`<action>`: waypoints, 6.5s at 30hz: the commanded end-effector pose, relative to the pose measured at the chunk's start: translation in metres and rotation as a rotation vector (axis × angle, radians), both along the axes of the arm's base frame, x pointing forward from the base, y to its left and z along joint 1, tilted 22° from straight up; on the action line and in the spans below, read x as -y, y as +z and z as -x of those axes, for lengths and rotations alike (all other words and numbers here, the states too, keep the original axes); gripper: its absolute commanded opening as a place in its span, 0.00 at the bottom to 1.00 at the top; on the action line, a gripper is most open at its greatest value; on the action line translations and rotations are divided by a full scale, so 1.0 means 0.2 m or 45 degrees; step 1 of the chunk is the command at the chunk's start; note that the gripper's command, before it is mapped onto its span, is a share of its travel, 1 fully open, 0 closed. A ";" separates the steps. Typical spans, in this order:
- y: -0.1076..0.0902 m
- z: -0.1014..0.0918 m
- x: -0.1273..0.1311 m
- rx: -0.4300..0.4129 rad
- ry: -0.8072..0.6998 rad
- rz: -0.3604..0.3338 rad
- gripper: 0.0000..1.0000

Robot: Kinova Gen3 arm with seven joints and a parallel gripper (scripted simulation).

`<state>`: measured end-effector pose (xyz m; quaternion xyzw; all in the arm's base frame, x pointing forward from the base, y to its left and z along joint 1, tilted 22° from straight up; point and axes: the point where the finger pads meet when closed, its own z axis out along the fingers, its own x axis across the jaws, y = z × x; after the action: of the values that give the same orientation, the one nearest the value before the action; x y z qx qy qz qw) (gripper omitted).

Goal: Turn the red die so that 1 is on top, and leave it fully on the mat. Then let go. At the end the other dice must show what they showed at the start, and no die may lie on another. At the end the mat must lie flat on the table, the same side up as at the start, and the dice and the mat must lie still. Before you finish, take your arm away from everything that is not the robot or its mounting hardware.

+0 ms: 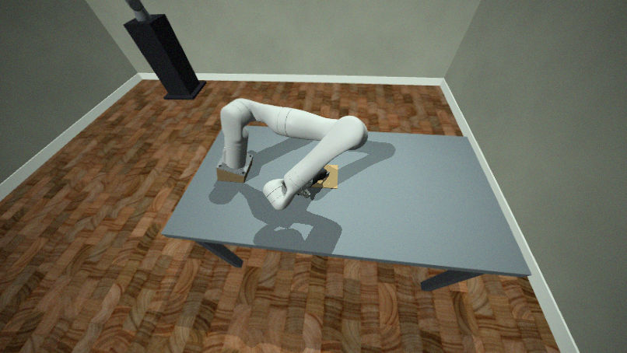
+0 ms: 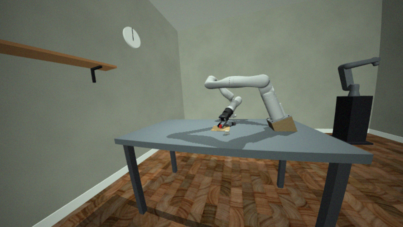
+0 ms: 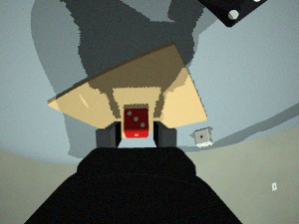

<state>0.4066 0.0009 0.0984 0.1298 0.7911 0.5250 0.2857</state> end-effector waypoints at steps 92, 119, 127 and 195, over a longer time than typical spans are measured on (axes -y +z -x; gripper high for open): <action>0.41 0.23 0.09 -0.281 -0.172 0.475 0.79; 0.49 0.20 0.01 -0.544 -0.343 0.888 0.79; 0.52 0.20 -0.02 -0.606 -0.390 0.995 0.79; 0.82 0.29 -0.04 -0.680 -0.437 1.113 1.00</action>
<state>0.3488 0.0080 0.2587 0.2540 0.9487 0.0392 0.1844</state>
